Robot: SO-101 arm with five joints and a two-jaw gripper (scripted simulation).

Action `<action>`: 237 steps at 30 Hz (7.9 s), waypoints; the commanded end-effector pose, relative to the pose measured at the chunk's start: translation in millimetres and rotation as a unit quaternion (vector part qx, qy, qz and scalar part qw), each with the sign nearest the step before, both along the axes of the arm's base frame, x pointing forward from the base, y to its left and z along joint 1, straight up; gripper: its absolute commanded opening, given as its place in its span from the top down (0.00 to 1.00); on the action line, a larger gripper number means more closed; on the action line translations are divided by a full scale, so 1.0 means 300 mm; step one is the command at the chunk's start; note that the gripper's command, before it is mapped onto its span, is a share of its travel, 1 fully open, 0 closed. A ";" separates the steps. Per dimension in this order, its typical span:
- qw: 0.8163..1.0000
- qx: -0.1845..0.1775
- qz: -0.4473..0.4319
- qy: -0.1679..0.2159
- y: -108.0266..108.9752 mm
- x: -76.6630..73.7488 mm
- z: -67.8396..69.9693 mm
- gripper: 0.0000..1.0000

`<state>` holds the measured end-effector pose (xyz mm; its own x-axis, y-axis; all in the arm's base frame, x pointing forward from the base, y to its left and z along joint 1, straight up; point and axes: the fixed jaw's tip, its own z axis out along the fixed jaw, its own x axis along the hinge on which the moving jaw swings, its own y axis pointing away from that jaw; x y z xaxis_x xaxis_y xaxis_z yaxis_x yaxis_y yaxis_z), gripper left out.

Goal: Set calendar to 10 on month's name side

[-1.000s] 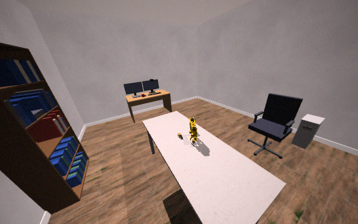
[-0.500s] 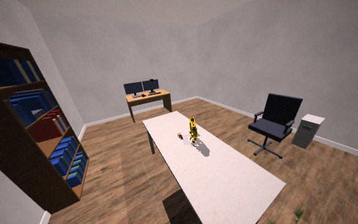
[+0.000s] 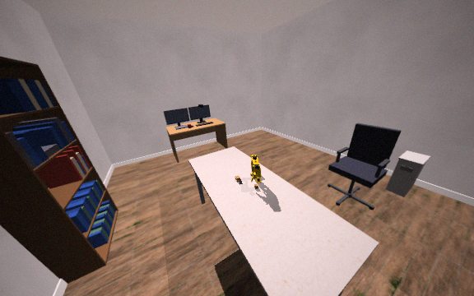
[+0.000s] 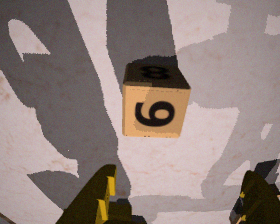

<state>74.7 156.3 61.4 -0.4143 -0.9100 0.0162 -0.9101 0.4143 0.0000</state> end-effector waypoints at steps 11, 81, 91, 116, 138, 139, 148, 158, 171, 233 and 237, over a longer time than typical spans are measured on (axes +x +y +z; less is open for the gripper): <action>0.999 0.028 -0.002 -0.014 0.019 0.005 0.070 0.64; 0.956 0.233 0.090 -0.151 0.011 0.006 0.311 0.65; 0.931 0.206 0.236 -0.185 0.002 0.012 0.293 0.65; 0.774 0.115 0.572 -0.246 -0.022 0.036 0.251 0.65; 0.681 0.074 0.681 -0.259 -0.030 0.048 0.237 0.65; 0.680 0.074 0.681 -0.259 -0.030 0.048 0.237 0.65; 0.681 0.073 0.683 -0.254 -0.029 0.048 0.232 0.65; 0.697 0.048 0.698 -0.155 -0.031 0.047 0.133 0.65; 0.707 0.016 0.706 -0.029 -0.058 0.031 0.013 0.65; 0.705 0.010 0.709 -0.005 -0.066 0.036 -0.129 0.65; 0.705 0.010 0.709 -0.005 -0.067 0.036 -0.138 0.65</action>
<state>83.1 134.6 20.0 0.9110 -0.4124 0.0010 -0.4124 -0.9110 0.0032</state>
